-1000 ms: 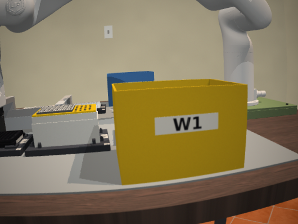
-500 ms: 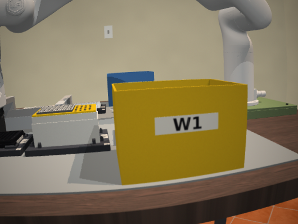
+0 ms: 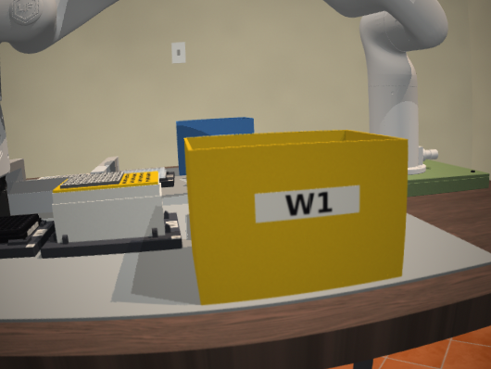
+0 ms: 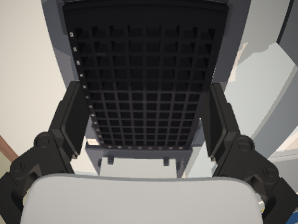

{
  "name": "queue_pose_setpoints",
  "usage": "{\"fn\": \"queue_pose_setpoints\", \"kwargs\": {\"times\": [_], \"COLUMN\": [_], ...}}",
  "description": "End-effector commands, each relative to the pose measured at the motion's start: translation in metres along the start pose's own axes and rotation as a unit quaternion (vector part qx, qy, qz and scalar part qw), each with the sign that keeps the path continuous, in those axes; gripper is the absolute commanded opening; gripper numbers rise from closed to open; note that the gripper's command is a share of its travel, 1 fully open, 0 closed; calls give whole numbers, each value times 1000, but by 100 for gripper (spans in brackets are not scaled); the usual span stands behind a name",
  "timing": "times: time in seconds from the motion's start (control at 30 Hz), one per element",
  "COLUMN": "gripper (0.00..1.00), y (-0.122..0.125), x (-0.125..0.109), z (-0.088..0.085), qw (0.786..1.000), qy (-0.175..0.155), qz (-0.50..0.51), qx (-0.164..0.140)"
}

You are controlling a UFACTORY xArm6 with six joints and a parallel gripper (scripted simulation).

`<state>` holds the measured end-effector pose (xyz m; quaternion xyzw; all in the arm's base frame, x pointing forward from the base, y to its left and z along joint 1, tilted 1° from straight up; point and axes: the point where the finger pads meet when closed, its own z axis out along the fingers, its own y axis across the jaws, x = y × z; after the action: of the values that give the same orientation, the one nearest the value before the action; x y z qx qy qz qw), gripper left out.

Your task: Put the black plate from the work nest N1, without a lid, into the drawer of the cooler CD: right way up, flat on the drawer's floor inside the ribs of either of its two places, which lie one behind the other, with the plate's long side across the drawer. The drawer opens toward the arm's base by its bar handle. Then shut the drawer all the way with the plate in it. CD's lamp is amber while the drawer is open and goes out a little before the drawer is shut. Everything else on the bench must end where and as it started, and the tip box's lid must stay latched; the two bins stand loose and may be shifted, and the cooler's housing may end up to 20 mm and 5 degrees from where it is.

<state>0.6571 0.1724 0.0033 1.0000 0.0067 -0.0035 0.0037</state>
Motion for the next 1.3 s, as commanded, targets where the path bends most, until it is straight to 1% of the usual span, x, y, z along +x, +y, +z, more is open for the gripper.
{"fn": "queue_pose_setpoints", "kwargs": {"times": [0.0,0.93,1.27], "gripper": [0,0,0], "y": [0,0,0], "x": [2,2,2], "z": [-5,-22,-24], "qw": [1000,1000,1000], "qy": [3,3,3], "qz": [0,0,0], "qx": [1,1,1]}}
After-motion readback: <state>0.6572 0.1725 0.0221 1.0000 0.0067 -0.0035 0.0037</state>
